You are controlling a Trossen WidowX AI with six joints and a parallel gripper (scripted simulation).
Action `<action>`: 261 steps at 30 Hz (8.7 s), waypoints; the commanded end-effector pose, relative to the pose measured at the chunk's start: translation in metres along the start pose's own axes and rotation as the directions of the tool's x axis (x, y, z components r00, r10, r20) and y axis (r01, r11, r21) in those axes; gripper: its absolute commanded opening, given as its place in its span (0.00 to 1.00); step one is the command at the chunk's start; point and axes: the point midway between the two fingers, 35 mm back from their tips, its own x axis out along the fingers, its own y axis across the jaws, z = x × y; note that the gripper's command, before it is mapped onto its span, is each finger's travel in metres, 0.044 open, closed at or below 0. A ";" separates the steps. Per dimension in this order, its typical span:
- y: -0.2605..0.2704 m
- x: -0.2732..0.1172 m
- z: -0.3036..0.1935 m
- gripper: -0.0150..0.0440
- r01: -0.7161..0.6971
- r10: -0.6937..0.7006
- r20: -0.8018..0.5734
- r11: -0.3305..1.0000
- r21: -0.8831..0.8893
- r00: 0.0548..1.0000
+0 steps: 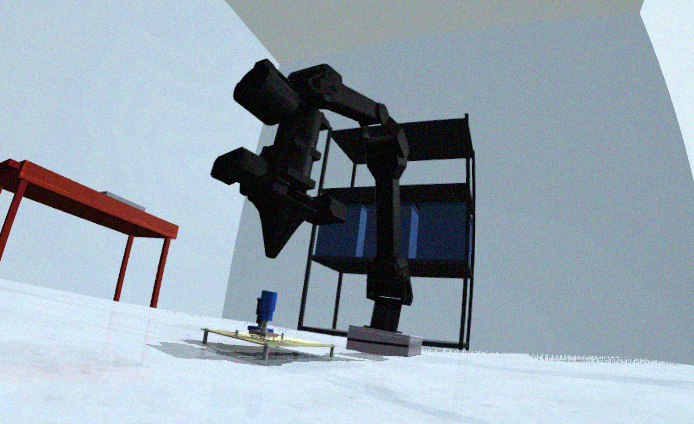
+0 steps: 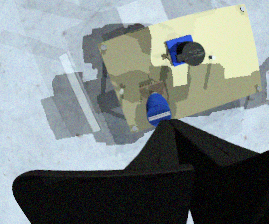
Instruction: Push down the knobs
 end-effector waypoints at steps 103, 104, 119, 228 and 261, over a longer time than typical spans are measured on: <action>0.001 0.044 -0.011 0.25 0.026 -0.025 -0.009 0.835 0.549 1.000; 0.001 0.045 -0.011 0.25 0.026 -0.025 -0.009 0.835 0.549 1.000; 0.001 0.048 -0.011 0.25 0.026 -0.025 -0.009 0.835 0.549 1.000; 0.001 0.055 -0.011 0.25 0.026 -0.025 -0.009 0.835 0.549 1.000; 0.000 0.041 -0.010 0.52 0.026 -0.029 -0.003 0.836 0.549 1.000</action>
